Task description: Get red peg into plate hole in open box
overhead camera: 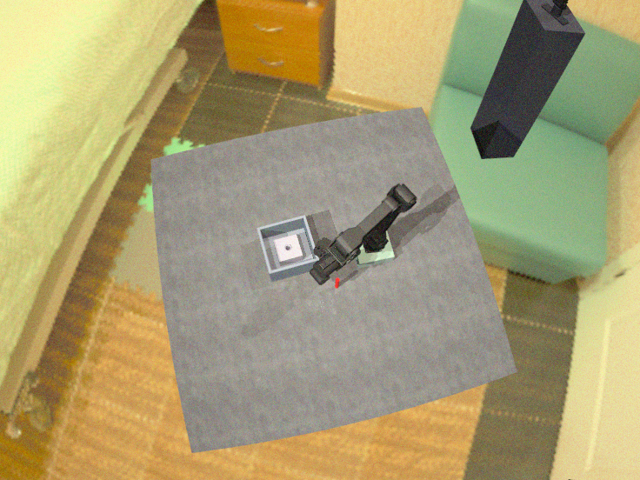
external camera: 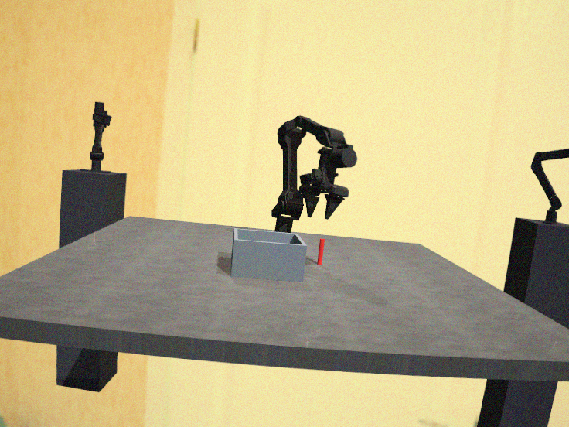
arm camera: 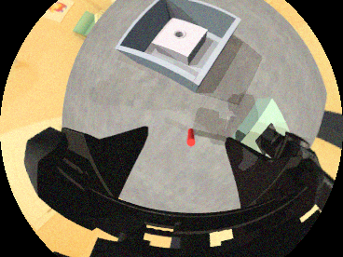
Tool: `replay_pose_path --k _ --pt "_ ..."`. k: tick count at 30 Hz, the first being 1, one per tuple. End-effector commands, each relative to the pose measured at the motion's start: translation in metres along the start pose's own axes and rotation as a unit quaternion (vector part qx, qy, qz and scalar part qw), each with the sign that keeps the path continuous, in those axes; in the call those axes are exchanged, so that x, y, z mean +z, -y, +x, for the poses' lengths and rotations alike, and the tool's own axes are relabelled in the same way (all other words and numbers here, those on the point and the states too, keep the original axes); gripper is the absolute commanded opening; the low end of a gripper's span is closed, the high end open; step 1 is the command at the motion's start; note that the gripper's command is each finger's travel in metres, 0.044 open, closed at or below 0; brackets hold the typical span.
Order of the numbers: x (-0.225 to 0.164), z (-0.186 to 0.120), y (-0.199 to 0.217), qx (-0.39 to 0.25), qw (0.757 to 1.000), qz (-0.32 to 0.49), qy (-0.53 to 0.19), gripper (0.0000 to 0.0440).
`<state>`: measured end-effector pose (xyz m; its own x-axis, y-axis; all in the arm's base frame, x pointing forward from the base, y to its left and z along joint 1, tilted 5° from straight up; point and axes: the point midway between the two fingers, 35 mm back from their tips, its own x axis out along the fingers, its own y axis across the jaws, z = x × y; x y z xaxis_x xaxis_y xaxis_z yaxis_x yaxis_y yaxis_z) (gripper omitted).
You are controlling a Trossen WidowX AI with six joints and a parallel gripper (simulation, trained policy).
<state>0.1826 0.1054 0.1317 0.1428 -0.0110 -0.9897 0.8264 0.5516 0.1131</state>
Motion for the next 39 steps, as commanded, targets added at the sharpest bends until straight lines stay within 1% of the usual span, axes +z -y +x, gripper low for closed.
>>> replay_pose_path --k 1,5,11,24,26,28,32,39 --pt "-0.018 0.018 0.012 -0.053 0.997 -0.054 -0.015 0.044" --pt "-0.03 0.032 0.016 -0.078 0.993 -0.086 -0.021 0.044" --pt "-0.042 0.056 0.019 -0.095 0.988 -0.116 -0.024 0.044" --pt "-0.05 0.114 0.017 -0.078 0.985 -0.155 -0.009 0.0439" --pt "-0.05 0.12 0.017 -0.077 0.984 -0.16 -0.008 0.0427" --pt "-0.05 0.125 0.018 -0.08 0.983 -0.164 -0.009 0.0386" --pt "-0.05 0.135 0.022 -0.091 0.982 -0.166 -0.012 0.0281" --pt "-0.049 0.141 0.022 -0.111 0.981 -0.161 -0.015 0.0097"
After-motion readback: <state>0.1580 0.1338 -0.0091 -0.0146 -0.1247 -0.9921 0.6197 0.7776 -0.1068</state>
